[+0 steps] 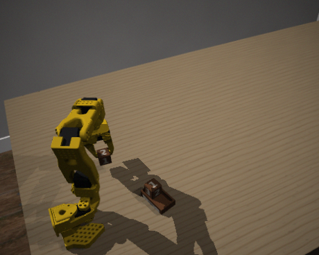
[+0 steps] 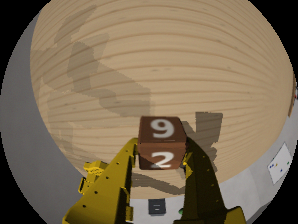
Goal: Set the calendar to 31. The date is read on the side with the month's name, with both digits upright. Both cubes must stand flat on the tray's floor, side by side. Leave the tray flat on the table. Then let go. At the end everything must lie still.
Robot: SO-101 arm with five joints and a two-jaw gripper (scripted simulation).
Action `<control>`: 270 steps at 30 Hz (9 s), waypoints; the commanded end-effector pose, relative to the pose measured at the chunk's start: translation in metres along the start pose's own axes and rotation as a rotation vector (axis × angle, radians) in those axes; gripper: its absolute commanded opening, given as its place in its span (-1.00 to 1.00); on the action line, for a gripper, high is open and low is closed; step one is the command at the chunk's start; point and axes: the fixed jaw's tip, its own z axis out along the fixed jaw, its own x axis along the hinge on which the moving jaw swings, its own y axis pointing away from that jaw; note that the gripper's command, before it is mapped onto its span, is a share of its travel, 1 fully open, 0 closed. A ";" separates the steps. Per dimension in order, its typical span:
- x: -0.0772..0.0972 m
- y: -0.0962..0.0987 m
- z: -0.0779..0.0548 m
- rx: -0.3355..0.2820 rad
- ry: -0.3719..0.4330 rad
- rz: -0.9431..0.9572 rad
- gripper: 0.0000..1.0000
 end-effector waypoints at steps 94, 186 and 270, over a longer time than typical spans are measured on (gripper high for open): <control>-0.005 0.000 0.024 0.012 -0.036 -0.020 -1.00; -0.004 0.000 -0.036 0.012 -0.036 -0.020 -0.29; -0.024 -0.008 -0.107 -0.005 -0.550 0.722 -0.30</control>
